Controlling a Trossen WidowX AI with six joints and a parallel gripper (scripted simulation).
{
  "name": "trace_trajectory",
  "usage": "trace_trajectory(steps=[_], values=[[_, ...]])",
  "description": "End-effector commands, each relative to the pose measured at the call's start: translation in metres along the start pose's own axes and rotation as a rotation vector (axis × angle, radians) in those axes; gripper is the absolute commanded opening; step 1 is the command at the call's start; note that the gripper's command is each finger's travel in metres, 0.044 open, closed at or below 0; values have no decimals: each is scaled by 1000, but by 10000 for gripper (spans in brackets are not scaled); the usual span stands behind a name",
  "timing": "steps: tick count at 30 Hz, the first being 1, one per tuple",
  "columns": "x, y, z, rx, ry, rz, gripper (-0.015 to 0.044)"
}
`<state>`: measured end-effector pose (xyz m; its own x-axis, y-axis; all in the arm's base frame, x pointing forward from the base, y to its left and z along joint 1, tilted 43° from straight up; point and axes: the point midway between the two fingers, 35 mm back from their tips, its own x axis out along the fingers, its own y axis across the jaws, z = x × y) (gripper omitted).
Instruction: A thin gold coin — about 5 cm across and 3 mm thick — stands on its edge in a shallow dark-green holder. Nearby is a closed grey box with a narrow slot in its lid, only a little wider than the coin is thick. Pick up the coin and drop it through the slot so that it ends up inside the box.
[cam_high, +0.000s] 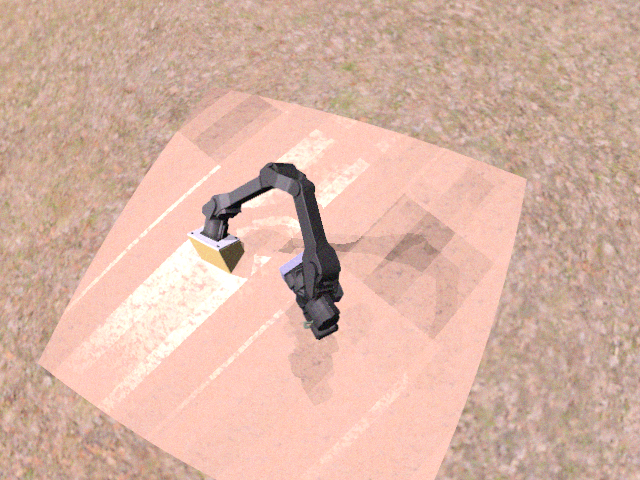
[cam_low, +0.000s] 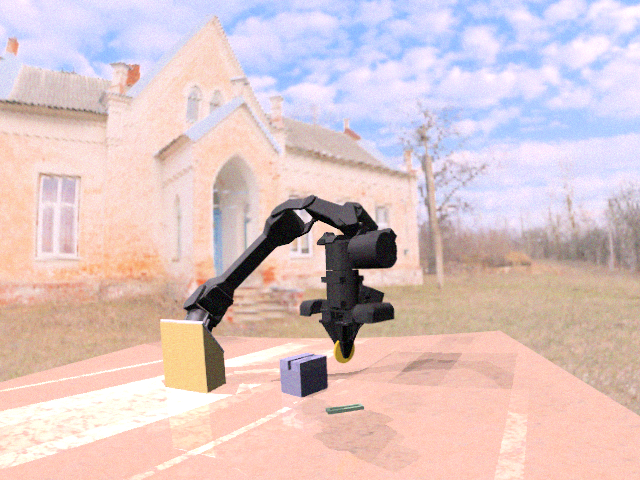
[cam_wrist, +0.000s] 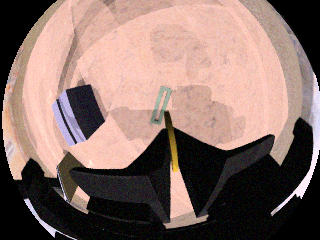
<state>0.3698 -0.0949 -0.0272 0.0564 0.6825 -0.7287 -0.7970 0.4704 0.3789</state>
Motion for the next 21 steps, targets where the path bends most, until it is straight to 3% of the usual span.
trace_trajectory(steps=[1,21], values=[[-3,-4,1,-154,5,-8,0],[-6,18,10,-175,5,-7,0]])
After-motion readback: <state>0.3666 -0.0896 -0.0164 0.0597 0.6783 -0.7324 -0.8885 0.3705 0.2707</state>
